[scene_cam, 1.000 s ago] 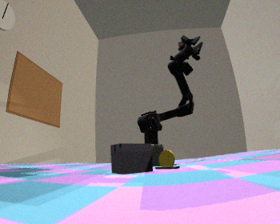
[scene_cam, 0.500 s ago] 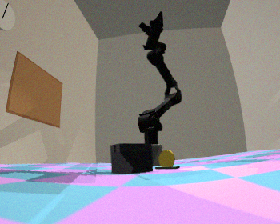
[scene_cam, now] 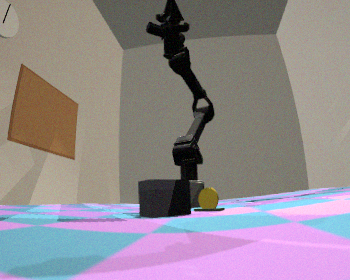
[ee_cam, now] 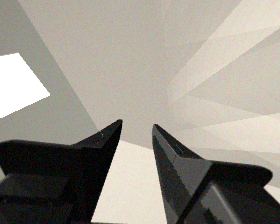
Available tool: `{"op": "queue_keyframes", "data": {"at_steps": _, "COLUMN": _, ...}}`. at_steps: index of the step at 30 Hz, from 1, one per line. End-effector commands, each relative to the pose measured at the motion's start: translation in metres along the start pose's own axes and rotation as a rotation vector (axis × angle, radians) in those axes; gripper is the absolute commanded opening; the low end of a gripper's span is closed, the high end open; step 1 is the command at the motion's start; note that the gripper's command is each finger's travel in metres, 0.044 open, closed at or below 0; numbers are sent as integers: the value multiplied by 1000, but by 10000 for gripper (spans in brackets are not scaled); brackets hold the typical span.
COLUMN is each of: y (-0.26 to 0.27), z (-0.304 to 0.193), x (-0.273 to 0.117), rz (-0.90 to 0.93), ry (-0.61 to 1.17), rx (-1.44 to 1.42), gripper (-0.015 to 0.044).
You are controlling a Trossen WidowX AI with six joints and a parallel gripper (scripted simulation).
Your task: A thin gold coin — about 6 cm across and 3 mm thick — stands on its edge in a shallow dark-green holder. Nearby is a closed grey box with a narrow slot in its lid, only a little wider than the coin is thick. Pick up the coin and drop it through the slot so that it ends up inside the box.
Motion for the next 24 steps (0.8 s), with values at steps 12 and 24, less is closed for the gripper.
{"op": "queue_keyframes", "data": {"at_steps": 12, "y": -205, "z": 46, "x": 19, "rz": -698, "ry": -289, "rx": 422, "gripper": 161}}
{"op": "queue_keyframes", "data": {"at_steps": 24, "y": -340, "z": 23, "x": -46, "rz": -1338, "ry": -508, "rx": 475, "gripper": 161}}
Point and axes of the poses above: the point midway between the two fingers, 35 mm back from their tips, its own x axis out along the fingers, its own y axis across the jaws, z = x × y, the point moved 5 cm from there along -x, back along the fingers, and after that the axes turned 10 degrees about -x, right-handed, at the moved point
